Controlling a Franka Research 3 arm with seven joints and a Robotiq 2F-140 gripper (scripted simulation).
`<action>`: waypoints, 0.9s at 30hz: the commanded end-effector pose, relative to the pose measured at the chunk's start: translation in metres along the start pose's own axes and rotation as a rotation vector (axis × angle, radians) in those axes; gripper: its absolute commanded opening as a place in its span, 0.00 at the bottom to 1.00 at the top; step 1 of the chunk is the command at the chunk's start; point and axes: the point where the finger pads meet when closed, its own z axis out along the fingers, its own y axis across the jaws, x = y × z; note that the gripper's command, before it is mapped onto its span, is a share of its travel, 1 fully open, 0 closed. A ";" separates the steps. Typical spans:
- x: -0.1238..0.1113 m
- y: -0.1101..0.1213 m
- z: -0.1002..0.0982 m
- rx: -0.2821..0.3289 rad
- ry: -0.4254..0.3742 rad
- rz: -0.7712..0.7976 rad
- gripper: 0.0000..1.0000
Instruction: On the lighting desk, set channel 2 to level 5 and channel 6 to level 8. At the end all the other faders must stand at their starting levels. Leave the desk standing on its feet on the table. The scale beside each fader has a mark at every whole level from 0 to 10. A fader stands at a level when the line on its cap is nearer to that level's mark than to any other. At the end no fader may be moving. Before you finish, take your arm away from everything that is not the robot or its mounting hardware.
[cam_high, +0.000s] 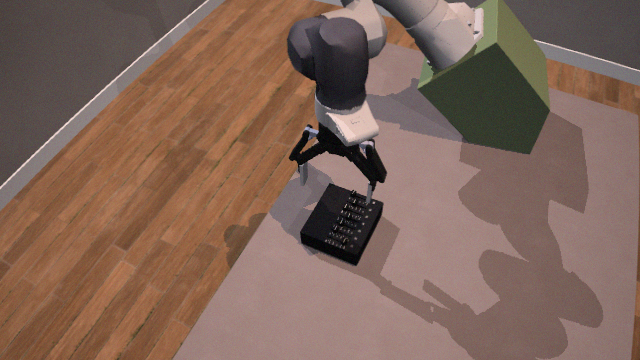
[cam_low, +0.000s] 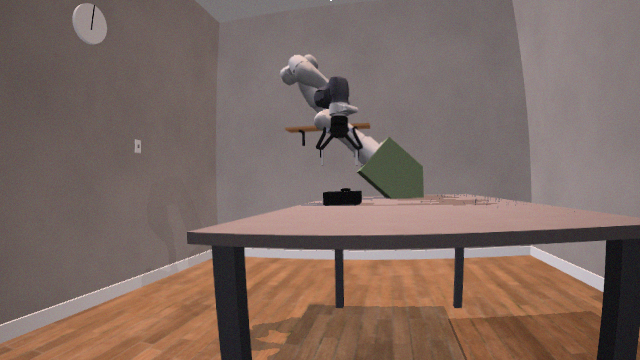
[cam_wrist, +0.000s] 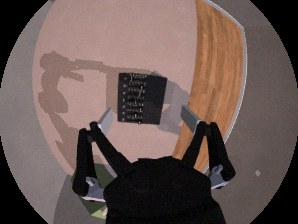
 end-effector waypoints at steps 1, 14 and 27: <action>0.015 0.005 0.017 0.009 -0.004 -0.279 1.00; 0.026 0.014 0.047 -0.031 0.009 -0.629 0.00; 0.026 0.014 0.047 -0.018 0.029 -0.983 0.00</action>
